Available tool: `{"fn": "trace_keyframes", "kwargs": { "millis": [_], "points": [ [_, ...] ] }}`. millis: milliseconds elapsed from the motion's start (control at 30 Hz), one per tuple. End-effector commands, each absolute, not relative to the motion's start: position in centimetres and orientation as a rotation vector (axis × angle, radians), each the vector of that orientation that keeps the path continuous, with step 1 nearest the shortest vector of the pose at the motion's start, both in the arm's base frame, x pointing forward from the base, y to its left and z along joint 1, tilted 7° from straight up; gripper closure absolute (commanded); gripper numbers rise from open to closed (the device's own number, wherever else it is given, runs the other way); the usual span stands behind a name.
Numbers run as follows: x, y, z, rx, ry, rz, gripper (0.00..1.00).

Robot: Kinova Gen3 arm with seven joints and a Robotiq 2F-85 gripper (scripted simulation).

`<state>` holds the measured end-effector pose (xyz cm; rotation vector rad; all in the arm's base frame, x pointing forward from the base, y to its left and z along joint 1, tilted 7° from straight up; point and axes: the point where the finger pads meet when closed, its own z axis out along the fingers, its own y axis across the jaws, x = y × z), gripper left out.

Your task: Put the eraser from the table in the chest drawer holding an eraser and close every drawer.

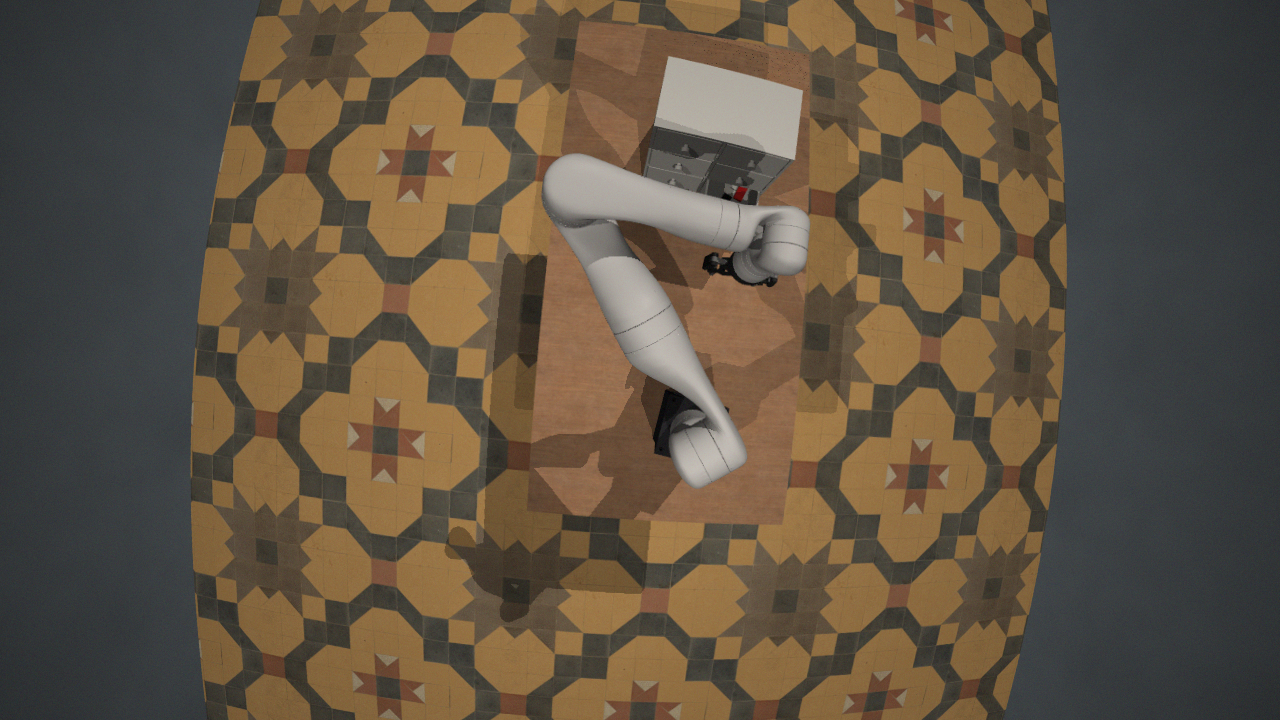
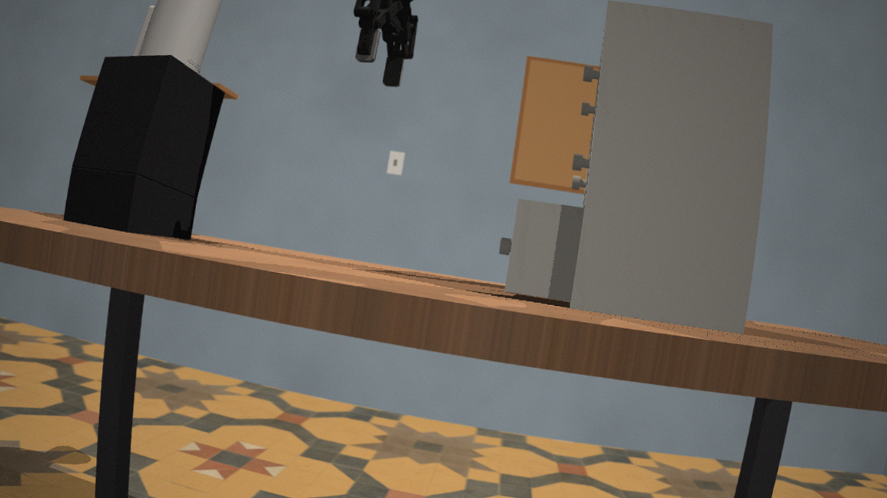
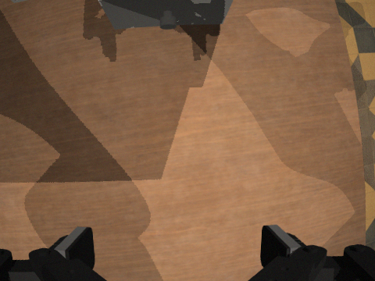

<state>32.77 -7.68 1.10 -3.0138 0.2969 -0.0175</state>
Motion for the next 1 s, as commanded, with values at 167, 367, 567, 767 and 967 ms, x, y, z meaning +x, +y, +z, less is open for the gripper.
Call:
{"fn": "trace_keyframes", "kwargs": {
  "millis": [167, 367, 567, 767, 967],
  "points": [
    [32.77, -7.62, 1.21, -3.017, 0.253, -0.023, 0.0],
    [32.75, -7.61, 1.22, -3.018, 0.241, -0.024, 0.0],
    [32.74, -7.6, 1.23, -3.019, 0.235, -0.024, 0.0],
    [32.74, -7.6, 1.23, -3.019, 0.235, -0.025, 0.0],
    [32.77, -7.6, 1.19, -3.019, 0.235, -0.028, 0.0]
  ]
}}
